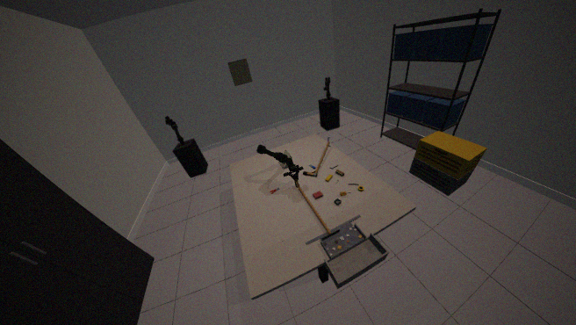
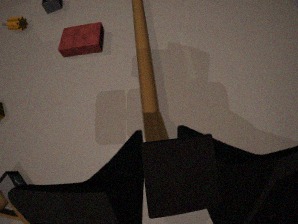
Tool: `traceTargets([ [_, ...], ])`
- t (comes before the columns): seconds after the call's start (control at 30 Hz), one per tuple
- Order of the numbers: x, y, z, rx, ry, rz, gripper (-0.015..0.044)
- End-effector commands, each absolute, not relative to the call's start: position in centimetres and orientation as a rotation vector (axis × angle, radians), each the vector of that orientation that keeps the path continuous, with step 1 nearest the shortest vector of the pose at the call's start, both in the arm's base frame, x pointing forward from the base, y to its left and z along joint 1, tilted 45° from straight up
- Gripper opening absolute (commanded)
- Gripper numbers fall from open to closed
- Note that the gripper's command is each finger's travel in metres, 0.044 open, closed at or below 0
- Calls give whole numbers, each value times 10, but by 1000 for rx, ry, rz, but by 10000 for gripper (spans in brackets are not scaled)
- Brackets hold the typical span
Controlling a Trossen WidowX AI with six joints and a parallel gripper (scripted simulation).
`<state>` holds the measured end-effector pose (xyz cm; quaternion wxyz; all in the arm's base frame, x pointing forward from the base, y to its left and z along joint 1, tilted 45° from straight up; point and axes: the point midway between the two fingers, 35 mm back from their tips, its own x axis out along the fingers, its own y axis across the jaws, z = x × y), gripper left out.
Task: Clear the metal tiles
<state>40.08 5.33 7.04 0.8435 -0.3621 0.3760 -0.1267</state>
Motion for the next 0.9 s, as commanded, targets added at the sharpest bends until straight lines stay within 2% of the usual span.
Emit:
traceTargets([
  [0.0, 411, 54, 75, -763, 785, -262, 0],
  [0.87, 451, 59, 80, -763, 783, -262, 0],
])
